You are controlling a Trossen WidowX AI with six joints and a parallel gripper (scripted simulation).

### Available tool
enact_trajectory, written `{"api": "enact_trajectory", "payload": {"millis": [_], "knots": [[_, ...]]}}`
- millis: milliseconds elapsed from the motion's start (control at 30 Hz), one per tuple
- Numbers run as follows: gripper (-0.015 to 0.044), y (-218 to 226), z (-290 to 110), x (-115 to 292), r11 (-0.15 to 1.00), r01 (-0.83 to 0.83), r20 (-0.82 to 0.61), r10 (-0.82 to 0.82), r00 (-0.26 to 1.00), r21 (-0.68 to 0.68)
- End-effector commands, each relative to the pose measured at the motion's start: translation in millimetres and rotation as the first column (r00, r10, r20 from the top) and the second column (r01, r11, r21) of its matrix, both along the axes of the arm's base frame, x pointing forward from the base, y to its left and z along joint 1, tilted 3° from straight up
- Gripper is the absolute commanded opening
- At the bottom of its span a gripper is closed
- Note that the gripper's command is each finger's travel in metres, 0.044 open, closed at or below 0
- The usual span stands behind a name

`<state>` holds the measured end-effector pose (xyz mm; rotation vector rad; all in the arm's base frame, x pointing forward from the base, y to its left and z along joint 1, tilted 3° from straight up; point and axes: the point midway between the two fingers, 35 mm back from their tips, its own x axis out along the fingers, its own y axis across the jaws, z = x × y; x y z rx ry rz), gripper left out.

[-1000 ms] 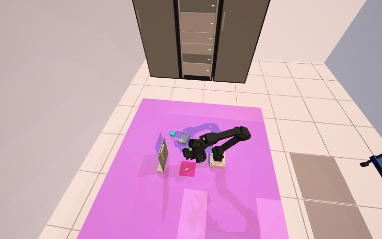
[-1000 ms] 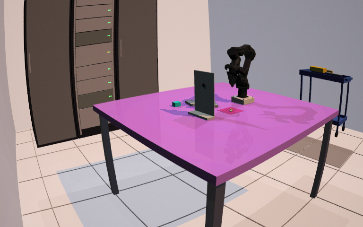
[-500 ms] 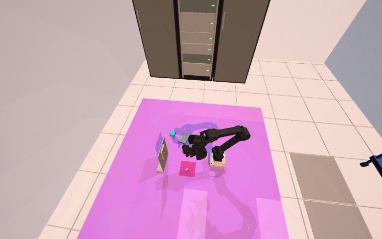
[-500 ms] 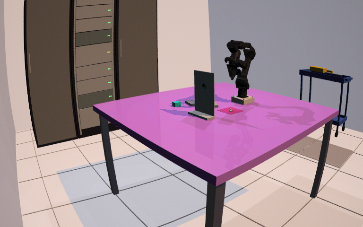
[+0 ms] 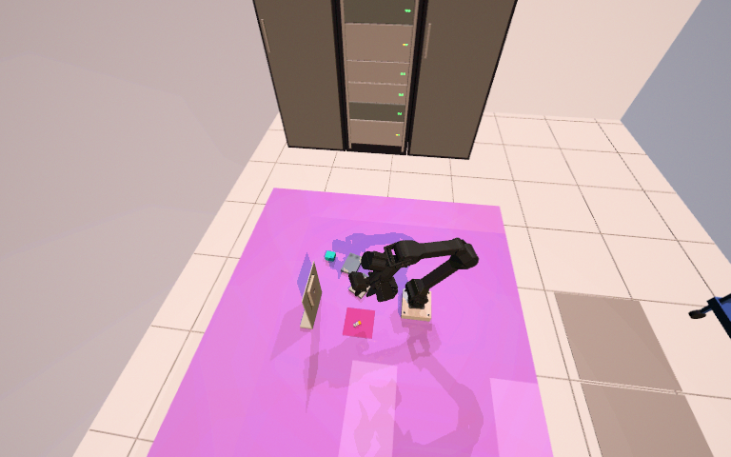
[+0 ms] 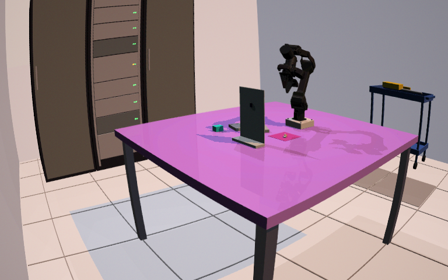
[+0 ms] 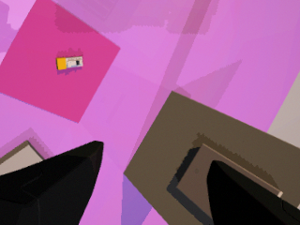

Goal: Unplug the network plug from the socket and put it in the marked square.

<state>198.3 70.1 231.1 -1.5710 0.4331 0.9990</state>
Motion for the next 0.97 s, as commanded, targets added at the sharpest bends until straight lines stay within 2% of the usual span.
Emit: {"api": "enact_trajectory", "payload": {"millis": [0,167,933], "knots": [[0.0314,0.4,1.7,-0.1,1.0,-0.007,0.002,0.007,1.0,-0.001],[0.044,0.4,1.7,-0.1,1.0,-0.007,0.002,0.007,1.0,-0.001],[0.044,0.4,1.7,-0.1,1.0,-0.007,0.002,0.007,1.0,-0.001]]}}
